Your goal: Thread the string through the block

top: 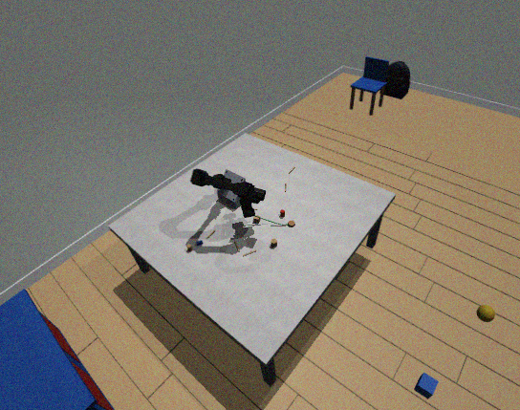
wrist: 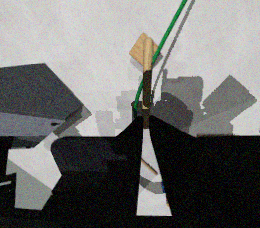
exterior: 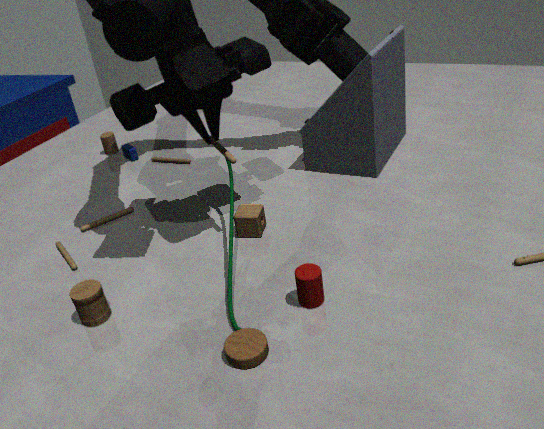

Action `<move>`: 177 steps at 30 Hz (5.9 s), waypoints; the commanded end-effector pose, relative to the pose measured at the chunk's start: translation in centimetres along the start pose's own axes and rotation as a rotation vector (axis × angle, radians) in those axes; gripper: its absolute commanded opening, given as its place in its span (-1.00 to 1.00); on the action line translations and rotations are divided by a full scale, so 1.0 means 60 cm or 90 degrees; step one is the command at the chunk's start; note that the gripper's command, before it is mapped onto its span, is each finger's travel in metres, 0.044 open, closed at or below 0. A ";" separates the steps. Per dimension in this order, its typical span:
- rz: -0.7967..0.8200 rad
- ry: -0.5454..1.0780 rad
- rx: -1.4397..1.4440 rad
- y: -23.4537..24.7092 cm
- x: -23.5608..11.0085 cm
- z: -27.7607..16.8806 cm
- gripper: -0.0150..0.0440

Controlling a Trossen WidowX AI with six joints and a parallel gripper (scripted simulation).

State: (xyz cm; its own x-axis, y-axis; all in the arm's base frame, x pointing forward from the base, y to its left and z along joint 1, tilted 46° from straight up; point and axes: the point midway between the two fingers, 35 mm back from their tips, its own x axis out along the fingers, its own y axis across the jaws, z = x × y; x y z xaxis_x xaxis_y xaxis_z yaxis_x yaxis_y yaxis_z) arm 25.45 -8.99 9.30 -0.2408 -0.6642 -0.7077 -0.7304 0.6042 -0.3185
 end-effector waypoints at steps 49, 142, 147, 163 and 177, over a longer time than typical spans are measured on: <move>0.076 -0.004 -1.261 0.000 -0.050 0.029 -0.49; -0.034 -0.194 -0.535 -0.154 -0.080 0.001 -0.49; -0.034 -0.188 -0.547 -0.152 -0.079 0.001 -0.49; -0.054 -0.148 -0.542 -0.158 -0.049 0.016 -0.49; -0.073 -0.109 -0.537 -0.161 -0.021 0.028 -0.49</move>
State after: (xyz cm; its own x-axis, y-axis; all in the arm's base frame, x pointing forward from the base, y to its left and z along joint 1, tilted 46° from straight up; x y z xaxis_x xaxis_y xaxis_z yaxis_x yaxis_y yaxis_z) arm 33.99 -13.02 12.72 -0.0830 -0.5703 -0.8172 -0.9917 -0.0333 0.1240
